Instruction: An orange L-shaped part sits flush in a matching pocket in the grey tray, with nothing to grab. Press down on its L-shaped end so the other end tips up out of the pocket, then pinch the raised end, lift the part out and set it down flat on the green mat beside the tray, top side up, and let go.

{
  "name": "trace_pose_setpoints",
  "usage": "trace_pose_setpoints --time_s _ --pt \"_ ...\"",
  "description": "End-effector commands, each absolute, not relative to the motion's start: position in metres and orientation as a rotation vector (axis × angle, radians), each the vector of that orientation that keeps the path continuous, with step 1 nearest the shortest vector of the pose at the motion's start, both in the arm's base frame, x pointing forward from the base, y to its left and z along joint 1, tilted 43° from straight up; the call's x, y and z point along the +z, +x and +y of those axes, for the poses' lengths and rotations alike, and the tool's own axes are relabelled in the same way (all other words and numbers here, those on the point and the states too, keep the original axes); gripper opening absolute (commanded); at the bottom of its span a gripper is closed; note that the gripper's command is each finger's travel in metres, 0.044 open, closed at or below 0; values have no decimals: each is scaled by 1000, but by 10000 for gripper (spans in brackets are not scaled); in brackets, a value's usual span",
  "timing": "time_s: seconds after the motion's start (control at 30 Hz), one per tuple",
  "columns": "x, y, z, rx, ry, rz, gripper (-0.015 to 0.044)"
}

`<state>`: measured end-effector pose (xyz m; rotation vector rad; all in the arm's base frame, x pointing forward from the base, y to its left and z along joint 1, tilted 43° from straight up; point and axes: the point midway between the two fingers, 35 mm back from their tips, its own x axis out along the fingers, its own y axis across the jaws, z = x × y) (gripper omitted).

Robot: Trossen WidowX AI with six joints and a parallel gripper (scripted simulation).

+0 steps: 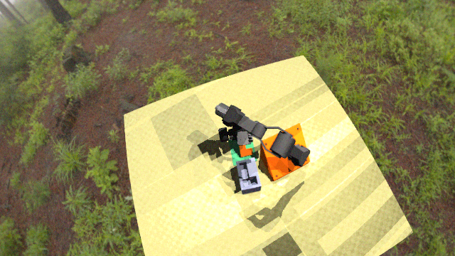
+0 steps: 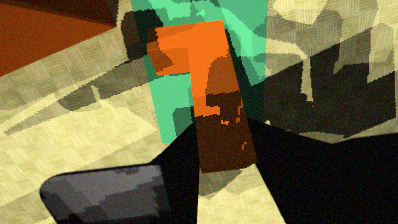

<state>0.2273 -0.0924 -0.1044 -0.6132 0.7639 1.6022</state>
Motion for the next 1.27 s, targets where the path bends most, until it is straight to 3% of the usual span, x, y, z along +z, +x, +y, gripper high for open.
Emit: trace_pose_setpoints --time_s 0.0,0.27,1.23 --pt "-104 227 -92 1602 -613 764 210" --pt "-61 239 -132 1599 -610 765 400" --pt "-43 242 -146 1583 -613 764 400"
